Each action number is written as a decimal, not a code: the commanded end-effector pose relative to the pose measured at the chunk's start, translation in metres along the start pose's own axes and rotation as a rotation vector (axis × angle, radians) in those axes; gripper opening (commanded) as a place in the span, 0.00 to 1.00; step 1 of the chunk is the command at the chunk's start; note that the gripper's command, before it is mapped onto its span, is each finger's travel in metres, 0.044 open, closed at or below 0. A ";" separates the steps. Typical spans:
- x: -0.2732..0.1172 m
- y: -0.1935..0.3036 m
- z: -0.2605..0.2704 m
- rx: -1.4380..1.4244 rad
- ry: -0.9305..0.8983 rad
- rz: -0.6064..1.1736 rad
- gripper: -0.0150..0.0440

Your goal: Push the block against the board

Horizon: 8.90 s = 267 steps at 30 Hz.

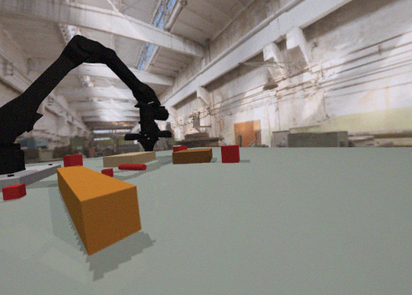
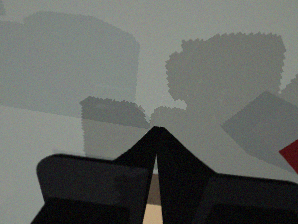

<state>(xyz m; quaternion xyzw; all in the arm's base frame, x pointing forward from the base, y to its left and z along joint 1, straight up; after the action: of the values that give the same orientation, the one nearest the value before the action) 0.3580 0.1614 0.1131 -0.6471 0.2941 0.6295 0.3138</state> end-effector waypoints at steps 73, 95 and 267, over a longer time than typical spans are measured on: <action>0.002 0.189 -0.031 0.002 0.007 0.015 0.25; 0.001 0.221 -0.037 0.002 0.008 0.018 0.25; 0.002 0.108 -0.040 1.571 0.013 0.001 0.25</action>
<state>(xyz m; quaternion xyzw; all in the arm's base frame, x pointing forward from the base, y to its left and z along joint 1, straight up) 0.3025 0.0596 0.1080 -0.2382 0.6554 0.2353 0.6770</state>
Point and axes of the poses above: the point midway between the two fingers, 35 mm back from their tips, its own x axis out along the fingers, its own z axis across the jaws, y = z × x, the point moved 8 cm from there along -x, back along the fingers, and after that the axes turned 9 degrees about x, right-handed, at the moved point
